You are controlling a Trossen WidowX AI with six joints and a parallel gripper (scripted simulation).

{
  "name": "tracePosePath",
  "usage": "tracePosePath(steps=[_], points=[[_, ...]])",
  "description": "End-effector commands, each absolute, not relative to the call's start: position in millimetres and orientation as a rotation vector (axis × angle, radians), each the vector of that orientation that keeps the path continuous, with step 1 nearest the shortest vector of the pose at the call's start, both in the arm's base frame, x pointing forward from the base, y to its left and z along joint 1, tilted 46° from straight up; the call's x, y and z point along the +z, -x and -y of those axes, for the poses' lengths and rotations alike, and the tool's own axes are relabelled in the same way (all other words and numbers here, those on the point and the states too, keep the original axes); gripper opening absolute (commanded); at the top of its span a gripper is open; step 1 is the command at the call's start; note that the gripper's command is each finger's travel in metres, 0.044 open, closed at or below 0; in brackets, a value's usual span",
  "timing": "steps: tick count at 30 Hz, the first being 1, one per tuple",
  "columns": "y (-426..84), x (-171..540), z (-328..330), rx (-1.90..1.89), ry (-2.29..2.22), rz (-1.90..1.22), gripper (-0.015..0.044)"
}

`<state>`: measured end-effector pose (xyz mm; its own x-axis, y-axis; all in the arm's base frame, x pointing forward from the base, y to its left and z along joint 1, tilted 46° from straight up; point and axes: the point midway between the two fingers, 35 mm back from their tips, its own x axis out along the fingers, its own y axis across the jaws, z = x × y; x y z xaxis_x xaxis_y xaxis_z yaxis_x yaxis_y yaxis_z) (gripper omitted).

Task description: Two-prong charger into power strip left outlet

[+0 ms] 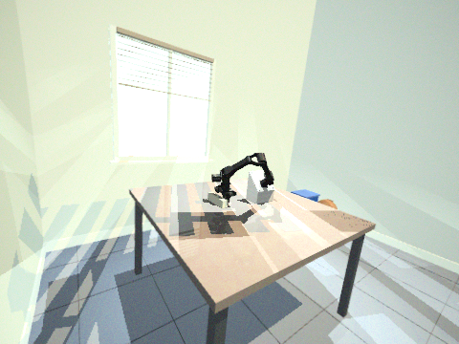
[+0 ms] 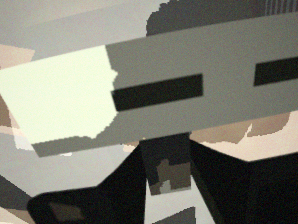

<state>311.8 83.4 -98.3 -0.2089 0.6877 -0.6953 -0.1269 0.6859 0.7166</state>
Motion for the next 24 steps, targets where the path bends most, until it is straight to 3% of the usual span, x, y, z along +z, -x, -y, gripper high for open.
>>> tracePosePath(steps=[1, 24], points=[[-323.9, -97.2, -86.1, 0.799, -0.453, -1.589, 0.0], [-332.9, -95.4, -86.9, 0.799, -0.452, -1.589, 0.0]])
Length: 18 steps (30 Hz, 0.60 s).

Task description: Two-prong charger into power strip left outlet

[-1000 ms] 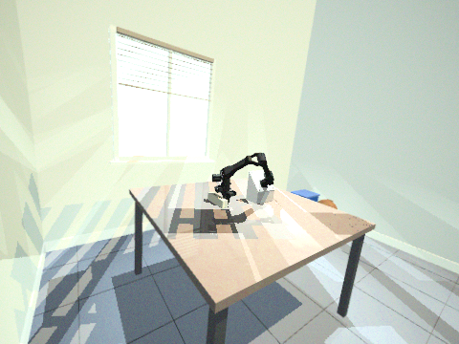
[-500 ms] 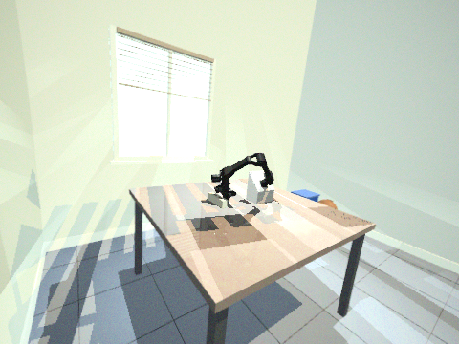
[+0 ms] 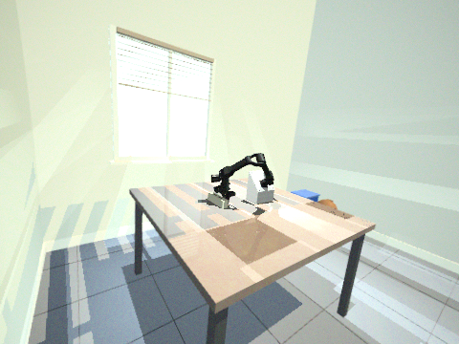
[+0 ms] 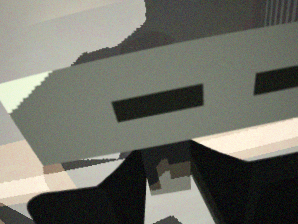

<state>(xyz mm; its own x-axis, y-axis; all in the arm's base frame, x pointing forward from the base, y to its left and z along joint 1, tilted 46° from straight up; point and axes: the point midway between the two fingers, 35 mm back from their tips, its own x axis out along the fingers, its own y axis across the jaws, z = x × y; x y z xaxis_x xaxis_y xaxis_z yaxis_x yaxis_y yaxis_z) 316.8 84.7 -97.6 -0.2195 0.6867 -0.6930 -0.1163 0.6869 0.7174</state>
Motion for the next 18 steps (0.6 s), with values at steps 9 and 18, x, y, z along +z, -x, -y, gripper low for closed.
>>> tracePosePath(steps=[9, 18], points=[[-334.2, -94.8, -86.8, 0.799, -0.452, -1.589, 0.0], [-333.1, -94.7, -86.4, 0.799, -0.452, -1.589, 0.0]])
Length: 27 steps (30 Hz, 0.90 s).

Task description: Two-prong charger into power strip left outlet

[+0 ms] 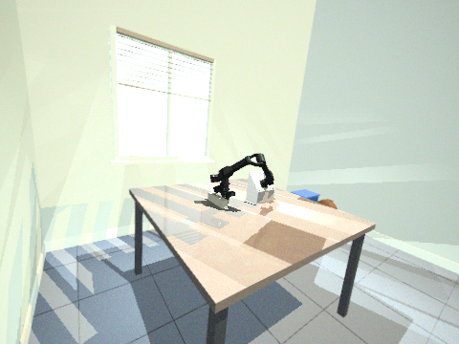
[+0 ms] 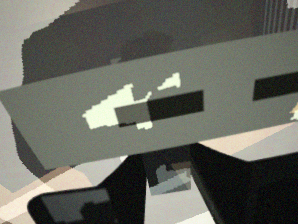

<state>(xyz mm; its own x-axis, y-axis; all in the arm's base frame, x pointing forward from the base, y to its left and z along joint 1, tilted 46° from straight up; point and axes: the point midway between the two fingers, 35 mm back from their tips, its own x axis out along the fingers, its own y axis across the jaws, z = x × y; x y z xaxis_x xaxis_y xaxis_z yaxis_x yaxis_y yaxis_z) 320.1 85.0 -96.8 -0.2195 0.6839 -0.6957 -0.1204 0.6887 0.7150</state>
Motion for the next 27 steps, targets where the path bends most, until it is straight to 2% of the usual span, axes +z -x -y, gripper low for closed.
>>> tracePosePath(steps=[1, 27], points=[[-333.0, -94.6, -86.4, 0.799, -0.452, -1.589, 0.0], [-329.7, -95.2, -86.5, 0.799, -0.452, -1.589, 0.0]])
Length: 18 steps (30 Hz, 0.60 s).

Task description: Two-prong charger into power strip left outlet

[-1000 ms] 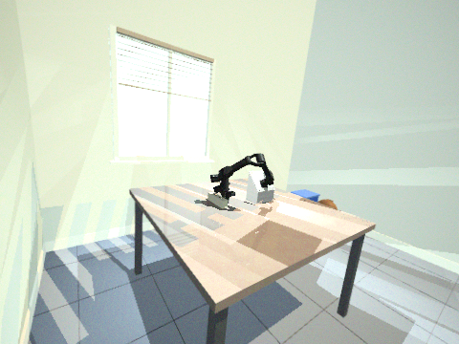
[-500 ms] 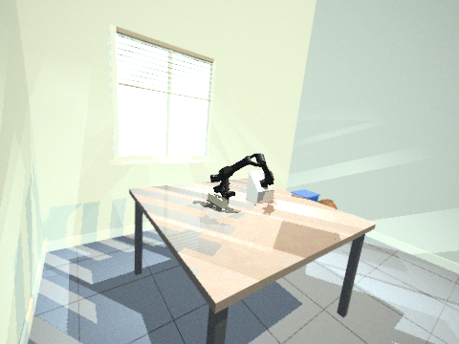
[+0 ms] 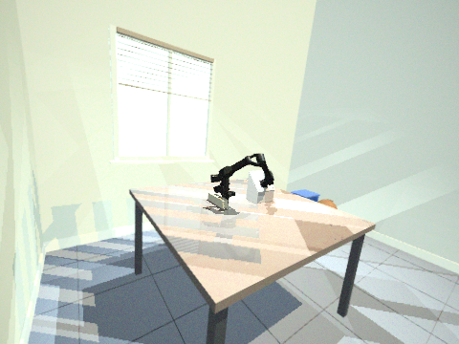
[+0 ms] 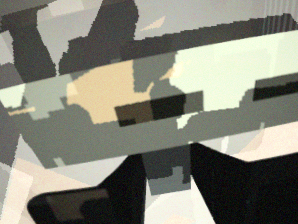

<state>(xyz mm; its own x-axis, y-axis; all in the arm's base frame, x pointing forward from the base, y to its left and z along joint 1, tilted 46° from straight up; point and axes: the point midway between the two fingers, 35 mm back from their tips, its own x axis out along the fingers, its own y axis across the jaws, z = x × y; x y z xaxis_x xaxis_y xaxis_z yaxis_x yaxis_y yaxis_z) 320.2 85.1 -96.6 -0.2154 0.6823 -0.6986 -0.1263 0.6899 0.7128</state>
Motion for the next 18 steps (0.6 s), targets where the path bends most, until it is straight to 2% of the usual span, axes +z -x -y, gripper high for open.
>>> tracePosePath(steps=[1, 18], points=[[-329.6, -95.2, -86.6, 0.799, -0.452, -1.589, 0.0], [-328.4, -96.6, -87.9, 0.799, -0.452, -1.589, 0.0]])
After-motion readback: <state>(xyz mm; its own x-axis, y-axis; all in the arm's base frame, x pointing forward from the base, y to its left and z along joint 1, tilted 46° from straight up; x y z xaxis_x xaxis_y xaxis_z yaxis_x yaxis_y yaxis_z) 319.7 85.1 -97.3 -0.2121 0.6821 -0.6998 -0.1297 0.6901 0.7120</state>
